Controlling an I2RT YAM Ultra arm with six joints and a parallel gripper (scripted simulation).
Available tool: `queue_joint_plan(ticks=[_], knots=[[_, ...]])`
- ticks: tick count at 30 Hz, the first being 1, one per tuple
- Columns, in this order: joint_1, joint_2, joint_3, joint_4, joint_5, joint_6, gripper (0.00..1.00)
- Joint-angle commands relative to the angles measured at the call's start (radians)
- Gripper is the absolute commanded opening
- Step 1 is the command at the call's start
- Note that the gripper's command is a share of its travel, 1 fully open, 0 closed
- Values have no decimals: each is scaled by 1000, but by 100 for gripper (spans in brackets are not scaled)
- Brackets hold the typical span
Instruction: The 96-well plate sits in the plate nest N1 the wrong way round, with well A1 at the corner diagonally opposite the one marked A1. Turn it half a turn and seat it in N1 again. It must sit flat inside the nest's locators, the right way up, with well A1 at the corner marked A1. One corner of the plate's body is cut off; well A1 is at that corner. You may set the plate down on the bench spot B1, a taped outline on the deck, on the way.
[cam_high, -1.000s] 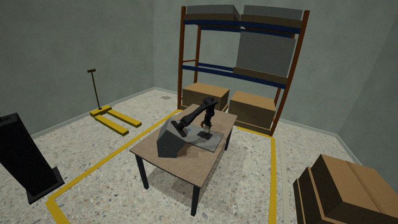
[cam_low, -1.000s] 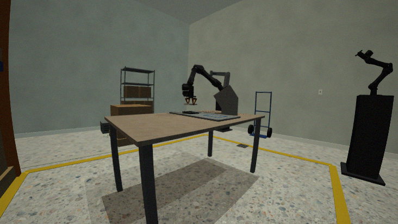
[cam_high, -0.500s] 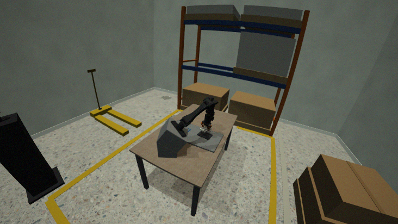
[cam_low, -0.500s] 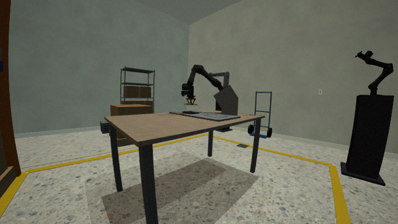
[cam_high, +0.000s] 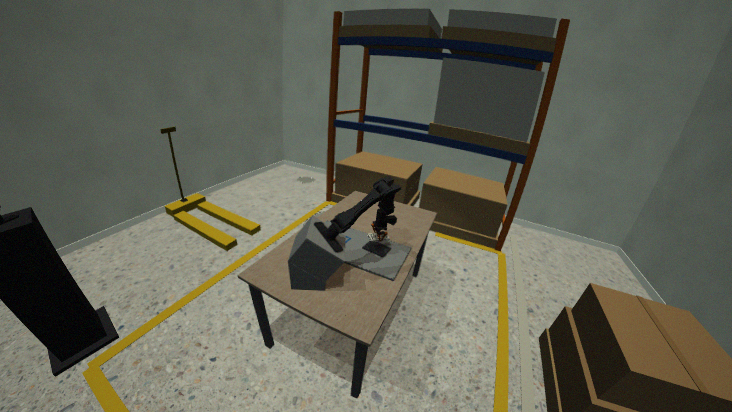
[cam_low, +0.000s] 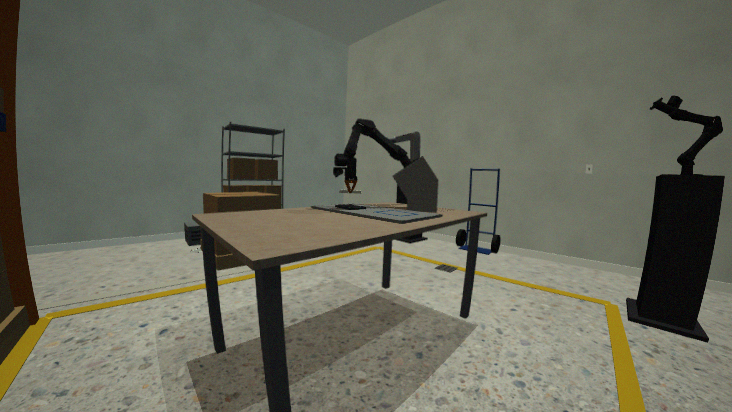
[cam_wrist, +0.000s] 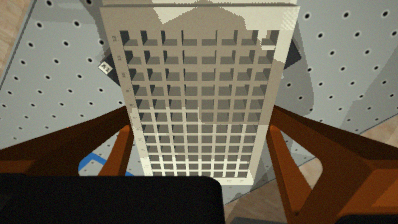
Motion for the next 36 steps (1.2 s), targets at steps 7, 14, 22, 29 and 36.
queue_joint_plan(ticks=[7,14,22,29,36], knots=[[12,-7,1,2,0,305,0],[12,-7,1,2,1,539,0],[13,-7,1,2,1,807,0],[13,-6,2,2,1,907,0],[13,-6,3,1,1,908,0]])
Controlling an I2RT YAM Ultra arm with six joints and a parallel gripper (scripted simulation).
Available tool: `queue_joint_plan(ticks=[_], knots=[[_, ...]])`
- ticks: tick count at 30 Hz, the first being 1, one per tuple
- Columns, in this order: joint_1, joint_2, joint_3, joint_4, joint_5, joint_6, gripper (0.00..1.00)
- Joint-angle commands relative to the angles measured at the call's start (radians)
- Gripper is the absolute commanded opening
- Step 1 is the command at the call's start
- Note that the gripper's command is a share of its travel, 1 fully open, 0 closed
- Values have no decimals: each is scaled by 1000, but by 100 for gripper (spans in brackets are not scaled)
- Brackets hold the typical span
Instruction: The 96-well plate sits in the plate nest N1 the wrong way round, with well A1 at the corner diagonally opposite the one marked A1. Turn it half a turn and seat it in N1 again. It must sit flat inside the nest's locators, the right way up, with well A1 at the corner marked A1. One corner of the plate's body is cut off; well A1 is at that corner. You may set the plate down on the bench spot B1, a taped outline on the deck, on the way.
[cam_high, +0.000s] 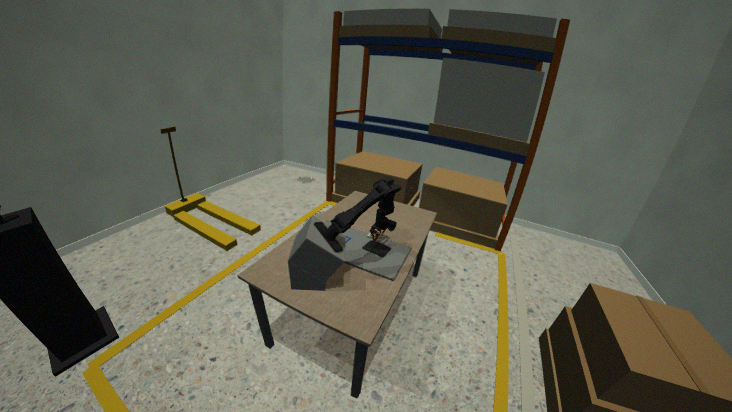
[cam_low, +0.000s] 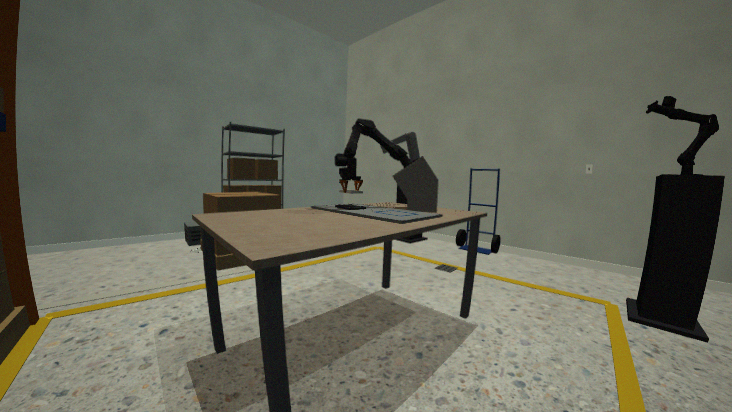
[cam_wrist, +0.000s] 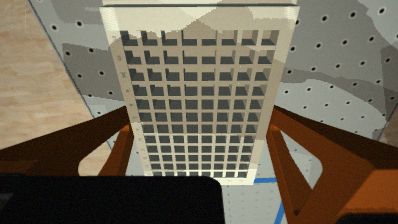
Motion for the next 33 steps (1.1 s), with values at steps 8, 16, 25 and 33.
queue_joint_plan(ticks=[8,16,25,33], knots=[[10,-7,5,0,2,18,0],[10,-6,7,-1,2,18,0],[10,-6,7,-1,2,18,0],[2,11,8,19,-2,10,0]])
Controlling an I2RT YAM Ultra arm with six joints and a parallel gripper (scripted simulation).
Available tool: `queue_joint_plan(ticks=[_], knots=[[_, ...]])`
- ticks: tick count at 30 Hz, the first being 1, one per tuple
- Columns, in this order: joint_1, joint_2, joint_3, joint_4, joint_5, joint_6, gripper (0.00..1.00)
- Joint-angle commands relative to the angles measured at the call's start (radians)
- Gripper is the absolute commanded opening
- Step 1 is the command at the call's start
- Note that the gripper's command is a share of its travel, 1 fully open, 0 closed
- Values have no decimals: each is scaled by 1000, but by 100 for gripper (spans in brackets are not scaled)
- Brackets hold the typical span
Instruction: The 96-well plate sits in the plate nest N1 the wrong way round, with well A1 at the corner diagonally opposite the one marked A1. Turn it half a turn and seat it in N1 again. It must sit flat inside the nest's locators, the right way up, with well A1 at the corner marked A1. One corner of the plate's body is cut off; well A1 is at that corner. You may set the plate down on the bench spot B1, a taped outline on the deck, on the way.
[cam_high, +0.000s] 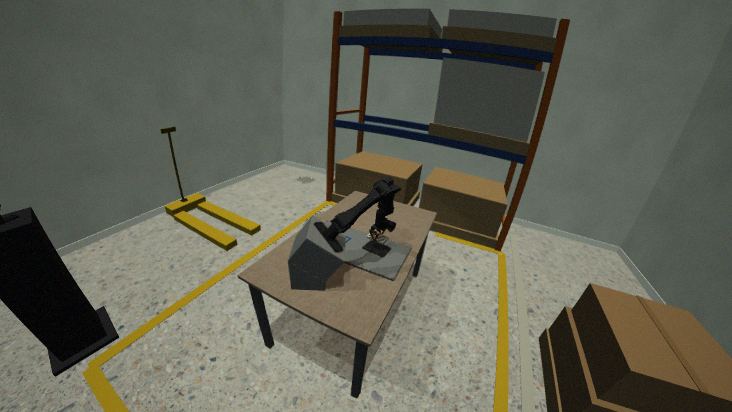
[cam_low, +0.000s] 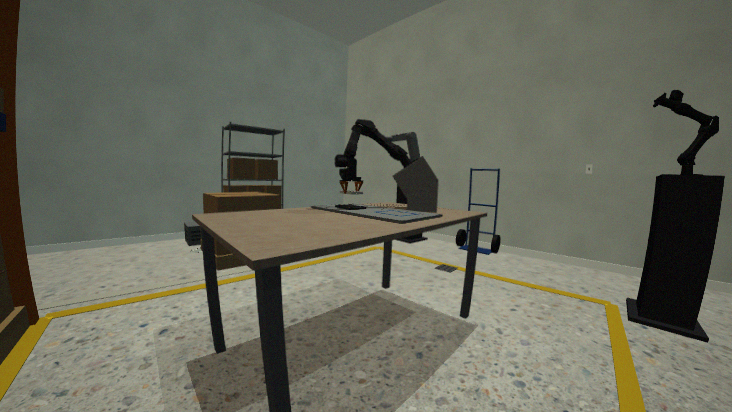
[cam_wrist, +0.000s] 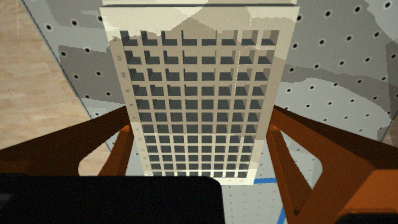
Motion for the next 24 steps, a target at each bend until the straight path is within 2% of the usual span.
queue_joint_plan(ticks=[1,24], knots=[[0,-1,5,14,1,-7,0],[-37,89,30,96,-15,-44,0]])
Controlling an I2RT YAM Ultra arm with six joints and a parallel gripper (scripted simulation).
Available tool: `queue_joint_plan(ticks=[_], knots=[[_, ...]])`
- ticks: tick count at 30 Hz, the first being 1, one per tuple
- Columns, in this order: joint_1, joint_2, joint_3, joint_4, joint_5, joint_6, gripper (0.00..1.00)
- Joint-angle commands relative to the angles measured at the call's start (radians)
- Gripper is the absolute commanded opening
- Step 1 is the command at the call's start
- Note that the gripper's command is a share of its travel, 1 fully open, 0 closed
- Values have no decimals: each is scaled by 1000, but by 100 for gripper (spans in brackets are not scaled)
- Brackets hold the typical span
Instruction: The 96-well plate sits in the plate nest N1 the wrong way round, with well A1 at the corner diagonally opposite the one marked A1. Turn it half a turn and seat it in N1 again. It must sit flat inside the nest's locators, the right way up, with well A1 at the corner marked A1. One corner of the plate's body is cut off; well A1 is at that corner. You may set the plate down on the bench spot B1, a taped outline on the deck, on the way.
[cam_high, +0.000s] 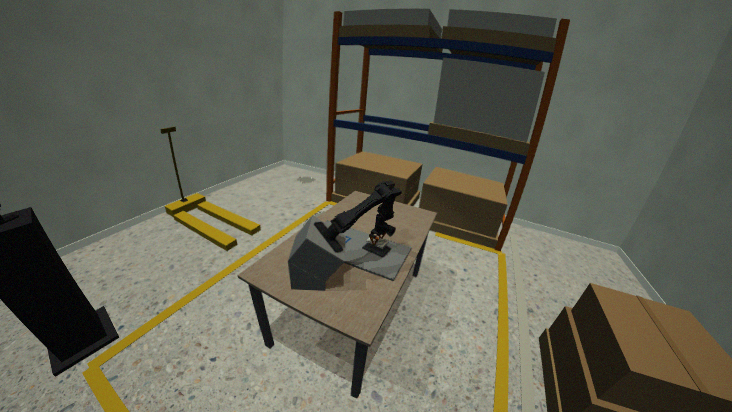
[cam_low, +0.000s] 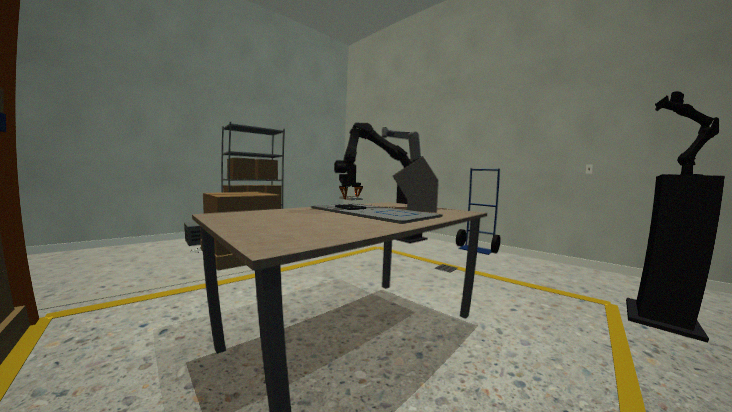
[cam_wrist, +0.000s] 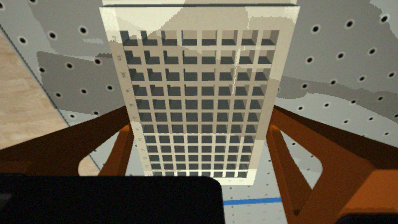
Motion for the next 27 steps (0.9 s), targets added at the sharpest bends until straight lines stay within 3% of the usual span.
queue_joint_plan(ticks=[1,14,27], knots=[[1,-1,7,20,0,-10,0],[-22,63,29,71,-10,-33,0],[-27,78,32,85,-12,-38,0]])
